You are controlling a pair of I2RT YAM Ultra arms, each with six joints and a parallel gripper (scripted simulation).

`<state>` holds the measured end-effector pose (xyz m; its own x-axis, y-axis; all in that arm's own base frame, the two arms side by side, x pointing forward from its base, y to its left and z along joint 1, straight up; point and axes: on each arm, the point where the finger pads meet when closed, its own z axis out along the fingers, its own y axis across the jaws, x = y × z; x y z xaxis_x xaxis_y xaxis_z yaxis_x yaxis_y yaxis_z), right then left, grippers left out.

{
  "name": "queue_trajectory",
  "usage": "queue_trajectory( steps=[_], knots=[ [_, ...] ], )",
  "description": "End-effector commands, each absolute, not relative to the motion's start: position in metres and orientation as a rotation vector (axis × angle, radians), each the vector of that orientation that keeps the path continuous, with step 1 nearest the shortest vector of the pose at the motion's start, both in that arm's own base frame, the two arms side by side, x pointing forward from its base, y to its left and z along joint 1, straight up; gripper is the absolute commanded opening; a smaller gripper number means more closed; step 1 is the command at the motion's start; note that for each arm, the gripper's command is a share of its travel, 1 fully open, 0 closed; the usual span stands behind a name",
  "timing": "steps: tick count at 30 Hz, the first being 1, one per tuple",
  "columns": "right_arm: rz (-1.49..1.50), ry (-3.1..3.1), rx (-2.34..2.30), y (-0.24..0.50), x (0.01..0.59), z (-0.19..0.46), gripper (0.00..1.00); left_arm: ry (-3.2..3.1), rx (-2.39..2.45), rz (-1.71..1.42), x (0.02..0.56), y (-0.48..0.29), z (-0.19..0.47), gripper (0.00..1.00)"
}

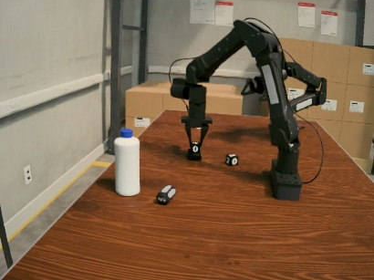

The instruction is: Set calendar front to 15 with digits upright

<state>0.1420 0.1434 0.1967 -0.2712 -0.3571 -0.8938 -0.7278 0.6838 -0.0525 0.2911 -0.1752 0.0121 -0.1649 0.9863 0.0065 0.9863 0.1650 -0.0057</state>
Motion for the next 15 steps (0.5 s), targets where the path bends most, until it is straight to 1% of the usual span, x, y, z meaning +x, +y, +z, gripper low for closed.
queue_trajectory(
  steps=[1,15],
  knots=[
    [0.466,1.861,-0.843,0.1408,0.1389,0.2051,1.00,-2.419,-2.038,0.003,0.2951,-0.1794,0.0173,0.26],
    [0.466,1.861,-0.843,0.1408,0.1389,0.2051,1.00,-2.426,-2.061,0.001,0.2994,-0.1869,0.0170,0.26]
  ],
)
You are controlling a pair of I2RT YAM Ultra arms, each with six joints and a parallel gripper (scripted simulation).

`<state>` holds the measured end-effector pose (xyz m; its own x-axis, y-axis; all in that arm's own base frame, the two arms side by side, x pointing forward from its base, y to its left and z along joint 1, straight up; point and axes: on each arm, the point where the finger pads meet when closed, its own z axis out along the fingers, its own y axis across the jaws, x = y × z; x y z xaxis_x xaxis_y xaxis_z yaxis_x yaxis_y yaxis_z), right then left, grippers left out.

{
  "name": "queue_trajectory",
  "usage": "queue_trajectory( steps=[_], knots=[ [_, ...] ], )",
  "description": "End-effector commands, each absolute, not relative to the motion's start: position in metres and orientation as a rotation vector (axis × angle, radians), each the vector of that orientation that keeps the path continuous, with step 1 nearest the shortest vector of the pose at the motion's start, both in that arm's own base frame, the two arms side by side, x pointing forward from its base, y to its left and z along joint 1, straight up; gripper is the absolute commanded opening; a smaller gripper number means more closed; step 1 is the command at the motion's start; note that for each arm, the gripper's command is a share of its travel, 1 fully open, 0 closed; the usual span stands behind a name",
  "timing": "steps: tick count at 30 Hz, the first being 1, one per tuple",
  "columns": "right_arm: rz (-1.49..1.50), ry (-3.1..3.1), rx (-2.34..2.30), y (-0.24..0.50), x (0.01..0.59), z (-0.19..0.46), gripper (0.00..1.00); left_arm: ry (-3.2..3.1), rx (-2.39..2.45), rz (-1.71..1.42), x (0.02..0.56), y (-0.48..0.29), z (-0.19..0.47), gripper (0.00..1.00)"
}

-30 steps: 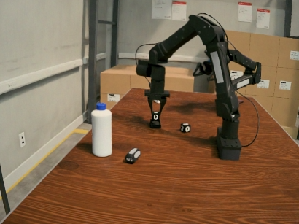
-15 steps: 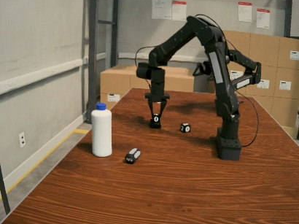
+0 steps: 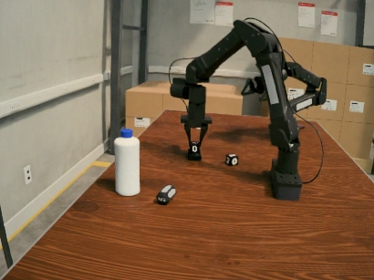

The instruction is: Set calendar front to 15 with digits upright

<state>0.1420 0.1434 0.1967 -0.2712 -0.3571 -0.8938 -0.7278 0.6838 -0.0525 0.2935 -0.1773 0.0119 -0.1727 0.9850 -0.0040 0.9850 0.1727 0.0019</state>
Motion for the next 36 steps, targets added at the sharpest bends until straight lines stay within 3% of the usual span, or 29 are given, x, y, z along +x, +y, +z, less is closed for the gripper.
queue_trajectory(
  steps=[1,17,36],
  knots=[
    [0.466,1.861,-0.843,0.141,0.139,0.205,1.00,2.361,2.006,-0.001,0.300,-0.187,0.015,0.26],
    [0.466,1.861,-0.843,0.141,0.139,0.205,1.00,2.408,2.035,-0.055,0.292,-0.179,-0.016,0.26],
    [0.466,1.861,-0.843,0.141,0.139,0.205,1.00,2.408,2.021,-0.040,0.303,-0.184,0.007,0.26]
  ],
)
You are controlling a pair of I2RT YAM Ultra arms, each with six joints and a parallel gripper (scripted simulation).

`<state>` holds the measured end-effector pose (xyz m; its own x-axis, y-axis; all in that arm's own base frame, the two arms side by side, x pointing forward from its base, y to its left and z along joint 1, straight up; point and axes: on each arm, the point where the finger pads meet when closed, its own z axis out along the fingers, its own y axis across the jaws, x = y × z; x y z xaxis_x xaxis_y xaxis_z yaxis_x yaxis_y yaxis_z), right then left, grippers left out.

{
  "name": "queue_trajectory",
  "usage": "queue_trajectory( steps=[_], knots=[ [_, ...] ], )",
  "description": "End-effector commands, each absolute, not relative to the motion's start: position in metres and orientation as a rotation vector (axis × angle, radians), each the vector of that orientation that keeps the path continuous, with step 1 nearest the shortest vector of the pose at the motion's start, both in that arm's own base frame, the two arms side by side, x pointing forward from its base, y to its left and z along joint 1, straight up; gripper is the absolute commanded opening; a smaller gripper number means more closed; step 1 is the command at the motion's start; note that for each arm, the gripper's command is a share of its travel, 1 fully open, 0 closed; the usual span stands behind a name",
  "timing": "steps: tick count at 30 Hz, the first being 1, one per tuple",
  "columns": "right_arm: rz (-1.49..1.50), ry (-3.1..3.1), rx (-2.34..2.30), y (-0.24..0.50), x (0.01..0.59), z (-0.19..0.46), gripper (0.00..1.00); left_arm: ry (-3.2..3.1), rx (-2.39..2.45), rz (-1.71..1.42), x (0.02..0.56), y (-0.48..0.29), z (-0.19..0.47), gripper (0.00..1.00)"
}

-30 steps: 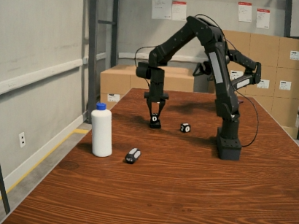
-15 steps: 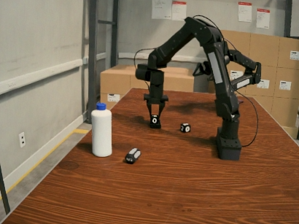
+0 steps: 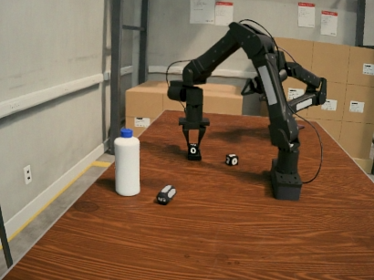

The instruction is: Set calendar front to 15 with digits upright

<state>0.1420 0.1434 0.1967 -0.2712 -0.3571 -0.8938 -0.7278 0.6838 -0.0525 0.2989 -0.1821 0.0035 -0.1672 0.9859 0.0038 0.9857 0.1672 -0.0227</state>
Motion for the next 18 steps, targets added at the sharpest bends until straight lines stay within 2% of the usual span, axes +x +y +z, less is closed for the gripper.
queue_trajectory(
  steps=[1,18],
  knots=[
    [0.466,1.861,-0.843,0.141,0.139,0.205,1.00,-2.408,-2.018,0.038,0.302,-0.184,0.008,0.26],
    [0.466,1.861,-0.843,0.141,0.139,0.205,1.00,-2.414,-2.025,0.031,0.292,-0.180,0.013,0.26]
  ],
)
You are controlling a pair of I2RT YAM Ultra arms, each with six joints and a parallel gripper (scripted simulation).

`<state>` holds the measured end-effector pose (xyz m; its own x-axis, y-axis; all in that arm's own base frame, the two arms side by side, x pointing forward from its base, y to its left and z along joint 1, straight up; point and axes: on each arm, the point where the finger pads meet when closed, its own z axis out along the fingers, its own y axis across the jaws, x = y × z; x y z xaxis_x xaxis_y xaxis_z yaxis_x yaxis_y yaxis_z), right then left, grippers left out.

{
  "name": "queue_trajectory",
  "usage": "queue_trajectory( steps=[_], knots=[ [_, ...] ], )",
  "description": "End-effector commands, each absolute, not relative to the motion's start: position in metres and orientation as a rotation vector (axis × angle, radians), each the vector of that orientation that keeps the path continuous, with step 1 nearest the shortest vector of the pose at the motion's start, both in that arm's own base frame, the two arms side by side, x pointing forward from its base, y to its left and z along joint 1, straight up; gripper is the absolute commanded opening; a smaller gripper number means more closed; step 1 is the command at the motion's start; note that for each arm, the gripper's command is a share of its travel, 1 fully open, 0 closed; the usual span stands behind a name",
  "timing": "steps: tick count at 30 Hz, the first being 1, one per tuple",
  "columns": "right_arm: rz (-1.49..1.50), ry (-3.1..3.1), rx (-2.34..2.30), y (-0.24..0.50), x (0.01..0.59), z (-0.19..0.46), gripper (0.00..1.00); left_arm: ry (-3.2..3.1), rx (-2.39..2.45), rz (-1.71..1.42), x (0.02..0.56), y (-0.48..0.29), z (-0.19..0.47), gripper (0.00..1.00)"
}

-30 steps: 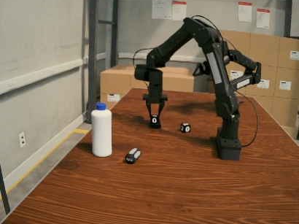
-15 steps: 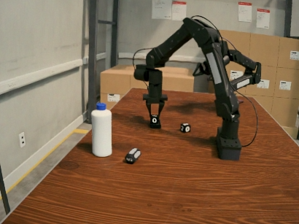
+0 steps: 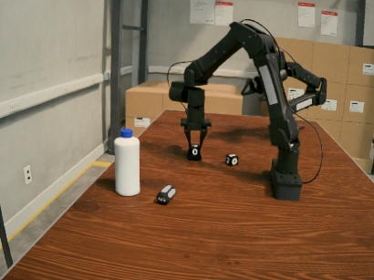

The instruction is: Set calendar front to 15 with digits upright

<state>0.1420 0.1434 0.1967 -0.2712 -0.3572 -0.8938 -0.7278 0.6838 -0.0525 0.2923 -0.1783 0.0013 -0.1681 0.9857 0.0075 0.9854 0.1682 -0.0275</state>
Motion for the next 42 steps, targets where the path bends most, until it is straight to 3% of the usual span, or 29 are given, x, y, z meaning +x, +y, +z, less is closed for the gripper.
queue_trajectory(
  steps=[1,31,33,34,42],
  knots=[
    [0.466,1.861,-0.843,0.141,0.139,0.205,1.00,-2.414,-2.025,0.031,0.292,-0.180,0.013,0.26],
    [0.466,1.861,-0.843,0.141,0.139,0.205,1.00,-2.396,-2.050,0.009,0.293,-0.178,-0.009,0.26],
    [0.466,1.861,-0.843,0.141,0.139,0.205,1.00,-2.397,-2.048,0.009,0.293,-0.178,-0.009,0.49],
    [0.466,1.861,-0.843,0.141,0.139,0.205,1.00,-2.399,-2.046,0.009,0.293,-0.178,-0.009,0.55],
    [0.466,1.861,-0.843,0.141,0.139,0.205,1.00,-2.441,-2.070,-0.001,0.295,-0.187,0.009,0.55]
  ],
)
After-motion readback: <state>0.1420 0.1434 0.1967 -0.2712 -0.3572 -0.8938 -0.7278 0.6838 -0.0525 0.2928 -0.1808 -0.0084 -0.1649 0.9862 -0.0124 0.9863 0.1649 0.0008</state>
